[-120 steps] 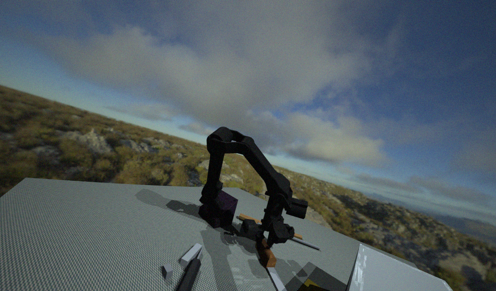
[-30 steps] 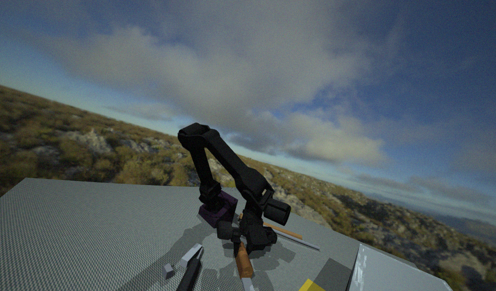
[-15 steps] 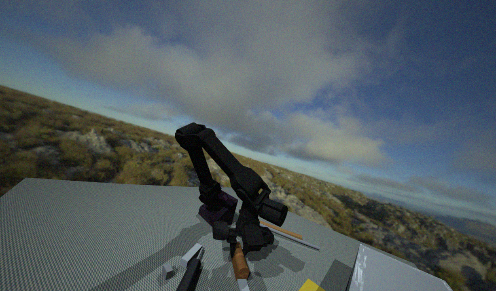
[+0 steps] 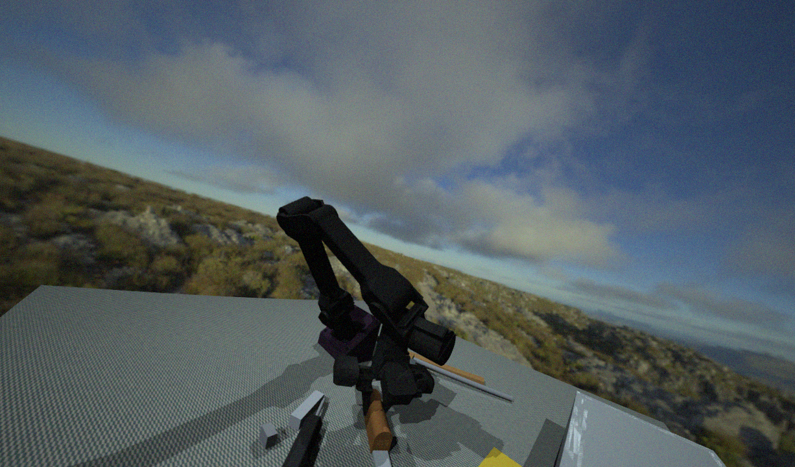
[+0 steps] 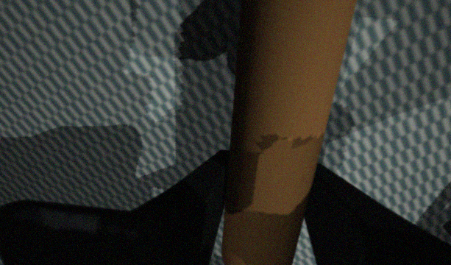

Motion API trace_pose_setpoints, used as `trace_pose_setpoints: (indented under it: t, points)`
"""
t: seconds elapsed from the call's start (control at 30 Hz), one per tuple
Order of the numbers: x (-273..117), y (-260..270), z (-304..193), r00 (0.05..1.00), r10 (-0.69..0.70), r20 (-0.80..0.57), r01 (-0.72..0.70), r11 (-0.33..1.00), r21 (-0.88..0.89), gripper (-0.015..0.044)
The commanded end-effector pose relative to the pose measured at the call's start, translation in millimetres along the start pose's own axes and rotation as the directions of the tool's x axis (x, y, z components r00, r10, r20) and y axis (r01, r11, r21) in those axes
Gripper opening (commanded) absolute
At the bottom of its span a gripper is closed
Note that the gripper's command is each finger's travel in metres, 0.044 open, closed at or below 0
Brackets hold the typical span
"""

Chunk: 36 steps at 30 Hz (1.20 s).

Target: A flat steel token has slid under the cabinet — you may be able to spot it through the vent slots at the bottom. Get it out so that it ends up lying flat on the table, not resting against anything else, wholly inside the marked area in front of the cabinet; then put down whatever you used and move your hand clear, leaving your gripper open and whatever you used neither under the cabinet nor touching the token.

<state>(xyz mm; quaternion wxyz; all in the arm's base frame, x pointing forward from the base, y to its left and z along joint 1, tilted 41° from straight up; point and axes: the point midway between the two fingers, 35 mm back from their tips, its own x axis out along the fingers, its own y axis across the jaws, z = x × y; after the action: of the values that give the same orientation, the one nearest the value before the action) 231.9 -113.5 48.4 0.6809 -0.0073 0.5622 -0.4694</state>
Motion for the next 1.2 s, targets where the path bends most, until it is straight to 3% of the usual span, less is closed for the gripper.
trace_pose_setpoints:
  t: [0.0, 1.17]
  points:
    - [-0.6, -6.7, 2.9, 1.0, 0.0, 0.003, 0.0, 1.0, 0.005, 0.0]
    - [-0.7, -43.2, 16.8, 1.0, -0.002, 0.005, 0.002, 1.0, 0.005, 0.0]
